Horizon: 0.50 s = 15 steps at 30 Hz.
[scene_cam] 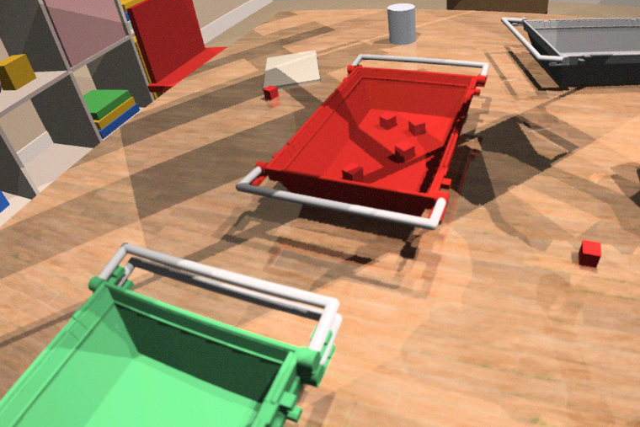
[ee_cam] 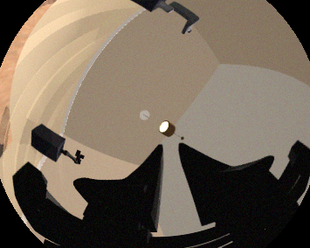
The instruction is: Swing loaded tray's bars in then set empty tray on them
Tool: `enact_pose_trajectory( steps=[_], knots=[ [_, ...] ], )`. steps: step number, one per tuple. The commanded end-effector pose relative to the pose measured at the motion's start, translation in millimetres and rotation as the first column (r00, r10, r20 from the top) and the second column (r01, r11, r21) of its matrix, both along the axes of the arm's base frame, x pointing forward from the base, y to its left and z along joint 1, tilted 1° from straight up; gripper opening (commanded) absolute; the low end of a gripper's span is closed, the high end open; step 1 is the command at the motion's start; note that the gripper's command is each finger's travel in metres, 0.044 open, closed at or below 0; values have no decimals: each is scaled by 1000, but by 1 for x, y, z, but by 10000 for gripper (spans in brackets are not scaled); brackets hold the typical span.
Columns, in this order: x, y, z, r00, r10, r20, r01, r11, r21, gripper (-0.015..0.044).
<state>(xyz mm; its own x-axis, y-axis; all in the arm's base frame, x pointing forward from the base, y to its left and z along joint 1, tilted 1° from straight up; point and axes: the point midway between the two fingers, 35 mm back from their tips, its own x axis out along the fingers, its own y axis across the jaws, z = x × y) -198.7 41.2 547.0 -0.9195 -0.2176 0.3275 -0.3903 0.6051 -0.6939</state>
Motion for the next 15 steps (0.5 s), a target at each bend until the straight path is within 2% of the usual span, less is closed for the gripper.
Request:
enact_pose_trajectory(
  steps=[1, 4, 7, 11, 15],
  knots=[
    [-5, 49, -2, 993, -102, 52, 112, 968, -225, 82],
    [-3, 81, -7, 984, -157, 88, 179, 904, -388, 82],
    [5, 123, -15, 967, -225, 123, 254, 768, -588, 82],
    [27, 178, -28, 939, -310, 148, 297, 514, -805, 82],
    [61, 229, -45, 904, -402, 145, 246, 213, -946, 82]
  ],
)
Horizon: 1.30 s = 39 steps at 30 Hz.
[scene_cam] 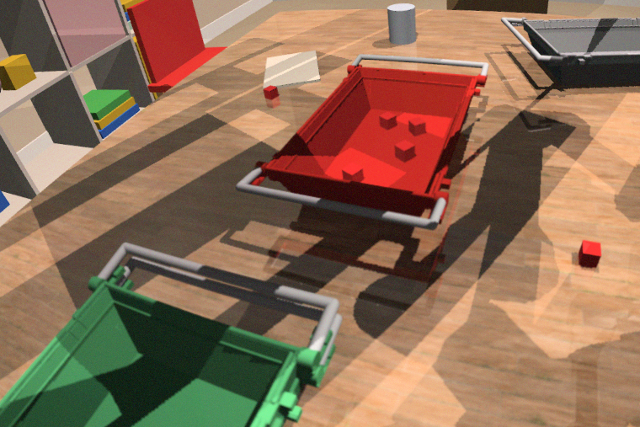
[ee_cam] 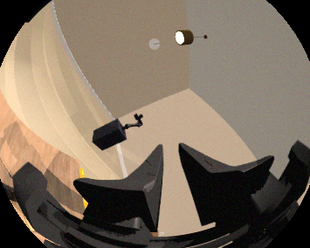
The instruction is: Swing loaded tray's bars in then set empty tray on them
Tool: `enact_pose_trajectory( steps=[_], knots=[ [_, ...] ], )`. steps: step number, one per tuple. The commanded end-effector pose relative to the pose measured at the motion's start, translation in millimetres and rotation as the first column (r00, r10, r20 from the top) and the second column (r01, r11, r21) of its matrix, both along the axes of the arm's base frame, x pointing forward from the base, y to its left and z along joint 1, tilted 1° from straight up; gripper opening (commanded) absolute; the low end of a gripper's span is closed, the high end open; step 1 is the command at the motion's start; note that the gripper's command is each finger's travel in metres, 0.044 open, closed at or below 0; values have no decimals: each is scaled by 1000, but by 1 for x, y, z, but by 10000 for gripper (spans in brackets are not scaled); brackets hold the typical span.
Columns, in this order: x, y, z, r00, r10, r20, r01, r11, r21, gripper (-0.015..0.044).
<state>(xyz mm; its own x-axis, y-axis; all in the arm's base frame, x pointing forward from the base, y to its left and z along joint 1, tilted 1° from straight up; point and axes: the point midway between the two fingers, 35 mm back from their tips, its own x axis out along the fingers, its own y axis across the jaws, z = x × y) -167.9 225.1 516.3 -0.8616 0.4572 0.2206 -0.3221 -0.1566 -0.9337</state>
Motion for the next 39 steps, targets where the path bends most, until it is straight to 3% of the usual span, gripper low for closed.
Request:
enact_pose_trajectory(
  steps=[1, 6, 11, 16, 22, 29, 33, 39],
  knots=[
    [40, 56, -19, 976, -187, -110, 142, 934, -329, 82],
    [100, 106, -44, 873, -436, -219, 209, 740, -639, 82],
    [162, 135, -70, 700, -658, -278, 156, 521, -839, 82],
    [232, 150, -100, 444, -848, -289, 5, 324, -946, 82],
    [321, 141, -140, 71, -973, -219, -218, 200, -955, 82],
    [403, 112, -180, -325, -942, -84, -468, 237, -851, 82],
    [457, 80, -210, -590, -805, 65, -596, 379, -708, 82],
    [515, 23, -247, -807, -516, 288, -586, 636, -503, 82]
  ],
)
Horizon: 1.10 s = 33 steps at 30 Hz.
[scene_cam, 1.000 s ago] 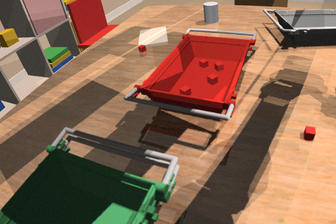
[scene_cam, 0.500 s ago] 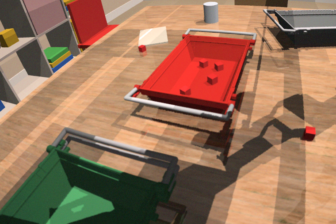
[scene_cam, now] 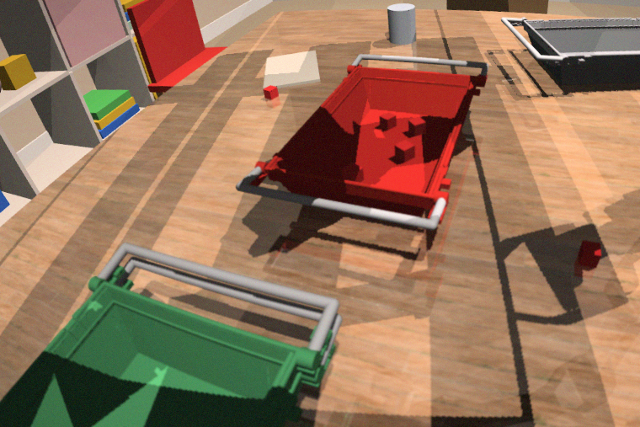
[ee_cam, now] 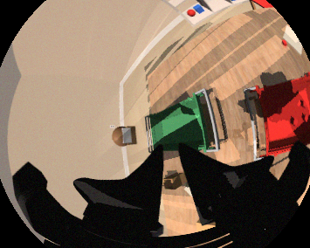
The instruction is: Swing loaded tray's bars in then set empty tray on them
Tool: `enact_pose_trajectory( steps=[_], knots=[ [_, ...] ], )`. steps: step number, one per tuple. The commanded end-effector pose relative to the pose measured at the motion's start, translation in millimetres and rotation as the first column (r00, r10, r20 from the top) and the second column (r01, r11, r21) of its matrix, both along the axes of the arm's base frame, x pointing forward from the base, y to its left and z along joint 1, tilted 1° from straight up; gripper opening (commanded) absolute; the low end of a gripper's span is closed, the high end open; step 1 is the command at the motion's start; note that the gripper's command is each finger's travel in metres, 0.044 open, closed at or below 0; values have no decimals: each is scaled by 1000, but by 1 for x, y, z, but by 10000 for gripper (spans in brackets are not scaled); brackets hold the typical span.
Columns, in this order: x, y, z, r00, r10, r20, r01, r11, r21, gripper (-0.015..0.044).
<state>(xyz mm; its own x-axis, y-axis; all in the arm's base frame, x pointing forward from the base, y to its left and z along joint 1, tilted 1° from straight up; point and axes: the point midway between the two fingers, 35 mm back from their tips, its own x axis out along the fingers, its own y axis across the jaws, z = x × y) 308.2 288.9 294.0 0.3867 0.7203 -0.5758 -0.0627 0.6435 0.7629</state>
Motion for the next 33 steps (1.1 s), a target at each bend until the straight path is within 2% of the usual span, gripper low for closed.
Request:
enact_pose_trajectory(
  steps=[1, 4, 8, 12, 15, 20, 25, 30, 33],
  knots=[
    [47, -51, -31, 904, -341, -259, 345, 938, -28, 82],
    [68, -85, -49, 766, -514, -387, 531, 844, -72, 82],
    [90, -134, -72, 505, -688, -521, 736, 659, -157, 82],
    [104, -184, -96, 188, -772, -607, 867, 420, -266, 82],
    [109, -222, -113, -67, -768, -636, 908, 216, -358, 82],
    [108, -286, -139, -465, -630, -621, 852, -128, -508, 82],
    [95, -345, -163, -757, -363, -543, 654, -420, -629, 82],
    [75, -396, -182, -897, -50, -439, 376, -606, -700, 82],
    [74, -399, -183, -901, -28, -432, 356, -615, -703, 82]
  ],
)
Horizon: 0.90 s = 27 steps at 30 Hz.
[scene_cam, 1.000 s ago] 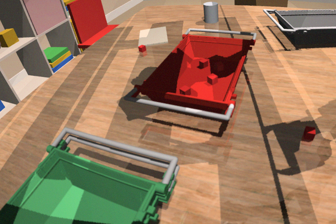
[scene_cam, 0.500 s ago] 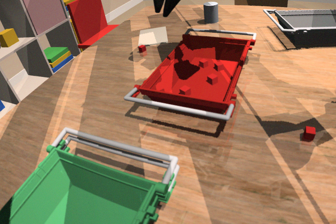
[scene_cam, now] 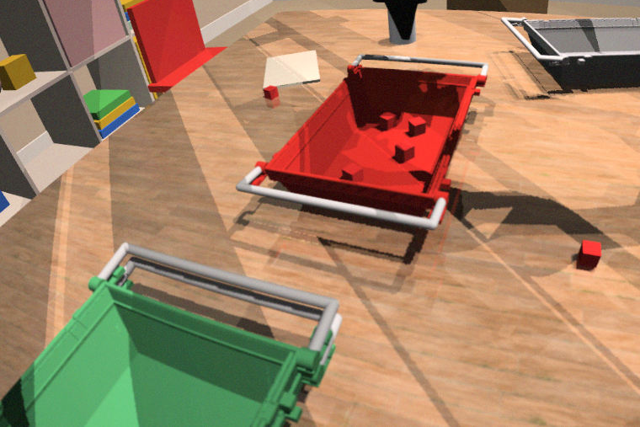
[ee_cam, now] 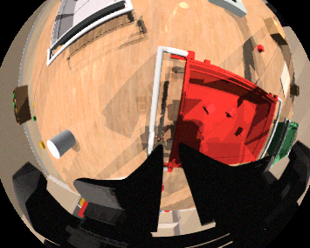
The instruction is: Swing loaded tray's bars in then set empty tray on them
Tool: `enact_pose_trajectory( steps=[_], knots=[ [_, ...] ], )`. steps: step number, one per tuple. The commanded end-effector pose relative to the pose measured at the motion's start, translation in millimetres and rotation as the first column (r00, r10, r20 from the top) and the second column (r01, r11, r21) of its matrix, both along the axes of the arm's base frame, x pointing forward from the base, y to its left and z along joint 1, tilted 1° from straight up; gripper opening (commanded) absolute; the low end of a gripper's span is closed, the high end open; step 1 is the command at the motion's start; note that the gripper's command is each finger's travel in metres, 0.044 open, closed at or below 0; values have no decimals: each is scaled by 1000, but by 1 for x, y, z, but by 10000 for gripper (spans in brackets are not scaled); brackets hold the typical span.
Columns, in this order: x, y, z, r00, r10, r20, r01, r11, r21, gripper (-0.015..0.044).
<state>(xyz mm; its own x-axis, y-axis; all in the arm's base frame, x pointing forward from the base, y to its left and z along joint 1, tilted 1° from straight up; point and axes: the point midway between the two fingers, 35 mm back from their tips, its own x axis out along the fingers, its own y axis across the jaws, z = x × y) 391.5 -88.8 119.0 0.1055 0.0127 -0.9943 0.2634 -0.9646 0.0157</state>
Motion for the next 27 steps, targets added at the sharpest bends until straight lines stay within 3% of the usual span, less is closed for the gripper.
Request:
enact_pose_trajectory(
  steps=[1, 11, 27],
  knots=[
    [-10, -22, -8, 984, -168, -57, 168, 986, -4, 82],
    [-9, -22, -12, 984, -168, -57, 168, 986, -4, 82],
    [-7, -22, -68, 984, -168, -57, 168, 986, -4, 82]
  ],
)
